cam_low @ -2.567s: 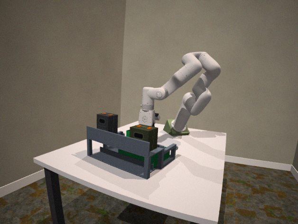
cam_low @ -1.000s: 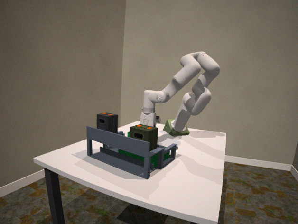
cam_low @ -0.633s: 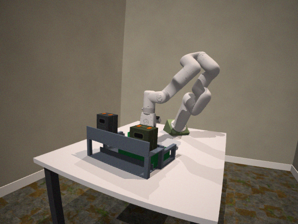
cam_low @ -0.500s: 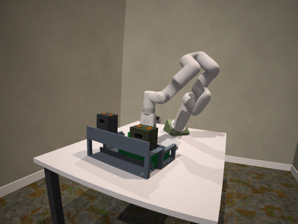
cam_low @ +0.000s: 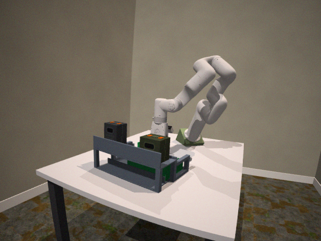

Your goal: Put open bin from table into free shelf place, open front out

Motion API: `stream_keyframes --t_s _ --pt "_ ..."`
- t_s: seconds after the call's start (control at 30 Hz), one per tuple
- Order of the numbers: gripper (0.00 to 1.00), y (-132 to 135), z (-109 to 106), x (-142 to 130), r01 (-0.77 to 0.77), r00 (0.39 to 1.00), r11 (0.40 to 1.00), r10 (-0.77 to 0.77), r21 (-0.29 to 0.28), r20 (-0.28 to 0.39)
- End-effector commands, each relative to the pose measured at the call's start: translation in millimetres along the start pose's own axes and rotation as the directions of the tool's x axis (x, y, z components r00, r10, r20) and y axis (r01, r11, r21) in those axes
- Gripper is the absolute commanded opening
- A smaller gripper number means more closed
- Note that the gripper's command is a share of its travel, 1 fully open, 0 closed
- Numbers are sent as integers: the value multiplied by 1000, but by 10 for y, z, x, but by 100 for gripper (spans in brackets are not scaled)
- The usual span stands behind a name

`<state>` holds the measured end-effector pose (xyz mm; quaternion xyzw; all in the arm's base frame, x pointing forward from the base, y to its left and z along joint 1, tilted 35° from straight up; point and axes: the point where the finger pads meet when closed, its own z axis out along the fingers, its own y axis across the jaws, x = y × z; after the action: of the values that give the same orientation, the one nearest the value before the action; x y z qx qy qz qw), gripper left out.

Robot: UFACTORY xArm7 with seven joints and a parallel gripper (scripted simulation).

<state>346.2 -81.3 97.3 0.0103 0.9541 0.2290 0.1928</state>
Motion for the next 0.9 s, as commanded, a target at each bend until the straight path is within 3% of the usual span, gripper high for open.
stream_keyframes --t_s 0.0,0.87 --pt "0 -10 -1 -25 1 1000 1000 -1 3 4" --pt "0 -19 28 -43 1 1000 1000 -1 3 5"
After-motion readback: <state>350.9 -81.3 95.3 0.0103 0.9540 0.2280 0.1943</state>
